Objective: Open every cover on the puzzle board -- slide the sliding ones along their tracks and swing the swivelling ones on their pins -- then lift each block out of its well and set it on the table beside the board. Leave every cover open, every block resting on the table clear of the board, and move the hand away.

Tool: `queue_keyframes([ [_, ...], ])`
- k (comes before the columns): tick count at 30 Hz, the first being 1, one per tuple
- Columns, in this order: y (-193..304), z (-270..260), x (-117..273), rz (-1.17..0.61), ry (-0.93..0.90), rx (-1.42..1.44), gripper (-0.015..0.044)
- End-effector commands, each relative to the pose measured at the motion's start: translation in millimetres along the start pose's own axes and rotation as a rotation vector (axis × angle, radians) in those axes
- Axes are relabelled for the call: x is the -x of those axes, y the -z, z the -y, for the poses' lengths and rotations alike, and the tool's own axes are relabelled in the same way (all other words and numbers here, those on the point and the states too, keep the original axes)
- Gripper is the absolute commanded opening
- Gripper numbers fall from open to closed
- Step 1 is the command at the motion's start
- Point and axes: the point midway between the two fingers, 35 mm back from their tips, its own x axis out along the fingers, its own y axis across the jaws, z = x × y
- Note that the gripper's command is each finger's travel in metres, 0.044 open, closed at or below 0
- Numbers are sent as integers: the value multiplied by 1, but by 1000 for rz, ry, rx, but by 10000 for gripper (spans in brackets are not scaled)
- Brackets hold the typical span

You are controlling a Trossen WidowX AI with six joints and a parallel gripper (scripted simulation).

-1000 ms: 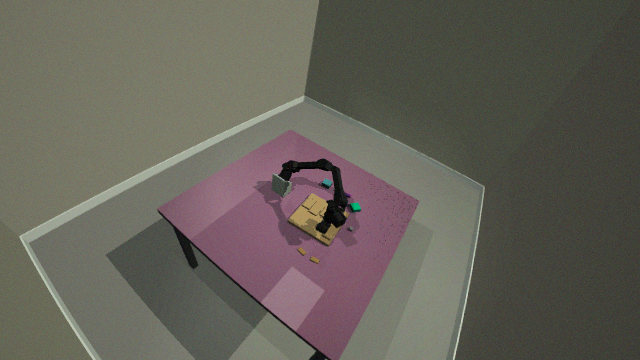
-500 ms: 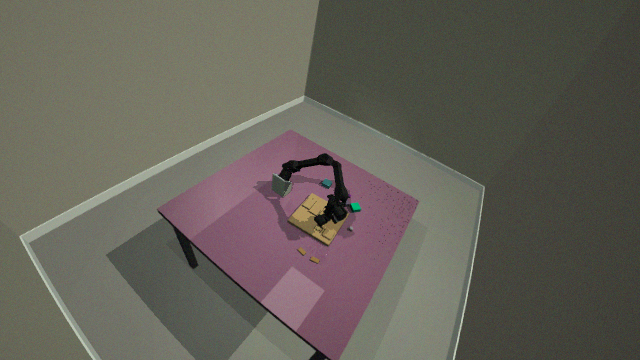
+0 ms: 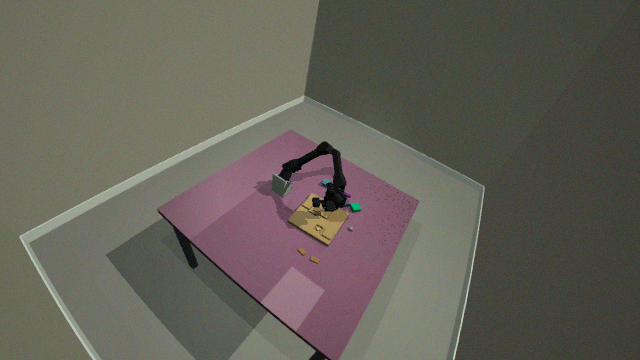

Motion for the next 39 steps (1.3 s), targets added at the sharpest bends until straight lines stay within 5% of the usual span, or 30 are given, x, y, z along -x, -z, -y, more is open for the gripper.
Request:
queue_keyframes([
  [1, 22, 2, 1, 2, -5, -153, 0],
  [14, 87, 22, -4, -1, -5, -652, 0],
  [39, 87, 22, -4, -1, -5, -658, 0],
])
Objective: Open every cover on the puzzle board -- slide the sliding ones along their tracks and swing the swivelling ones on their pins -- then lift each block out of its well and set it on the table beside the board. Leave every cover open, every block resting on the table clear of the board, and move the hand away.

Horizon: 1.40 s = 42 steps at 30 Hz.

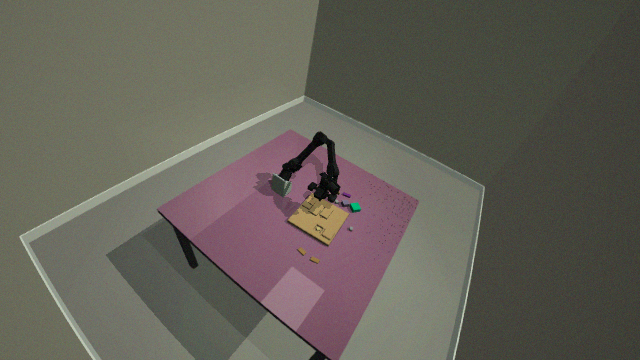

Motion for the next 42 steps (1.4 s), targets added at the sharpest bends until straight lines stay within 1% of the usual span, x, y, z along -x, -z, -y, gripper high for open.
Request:
queue_keyframes([
  [1, 0, 0, 0, -1, -3, -1, 0],
  [11, 0, -1, -2, -1, -3, -1, 0],
  [42, 0, -2, -33, -1, -4, -1, 0],
])
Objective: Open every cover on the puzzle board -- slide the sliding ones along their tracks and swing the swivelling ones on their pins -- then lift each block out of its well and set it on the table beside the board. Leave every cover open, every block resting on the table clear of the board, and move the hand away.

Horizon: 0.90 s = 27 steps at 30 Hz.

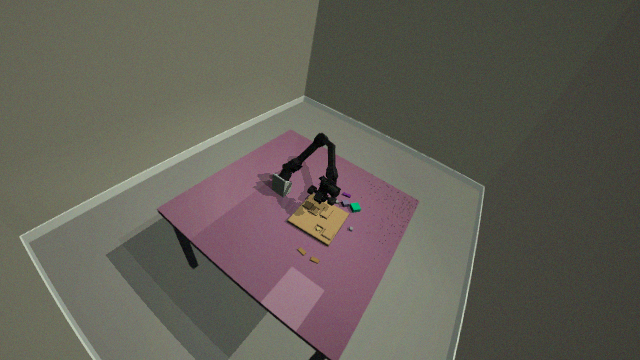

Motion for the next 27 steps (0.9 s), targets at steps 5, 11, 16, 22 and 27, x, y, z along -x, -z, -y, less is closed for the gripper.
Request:
queue_keyframes([
  [5, 0, 2, -10, -5, 5, -9, 0],
  [11, 0, 2, -16, -6, 5, -9, 0],
  [16, 0, 3, -20, -6, 5, -9, 0],
  [22, 1, 3, -26, -7, 5, -9, 0],
  [27, 1, 3, -30, -8, 5, -8, 0],
])
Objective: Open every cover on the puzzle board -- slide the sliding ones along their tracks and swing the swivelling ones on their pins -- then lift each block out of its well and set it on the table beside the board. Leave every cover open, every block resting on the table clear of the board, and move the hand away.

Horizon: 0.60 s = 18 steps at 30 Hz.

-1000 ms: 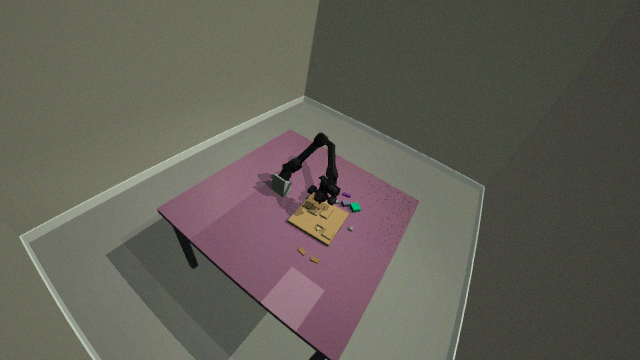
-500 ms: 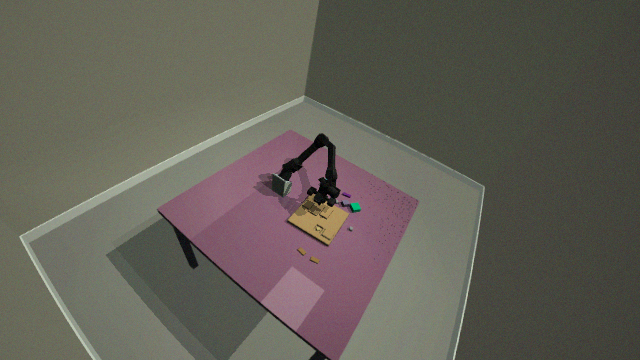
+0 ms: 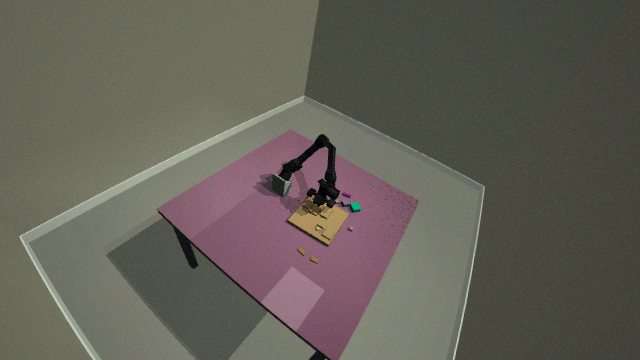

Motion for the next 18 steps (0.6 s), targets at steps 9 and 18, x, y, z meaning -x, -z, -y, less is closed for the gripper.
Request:
queue_keyframes([
  [9, -8, 1, -3, -2, 5, -9, 0],
  [18, -17, 0, -3, 0, 5, -9, 0],
])
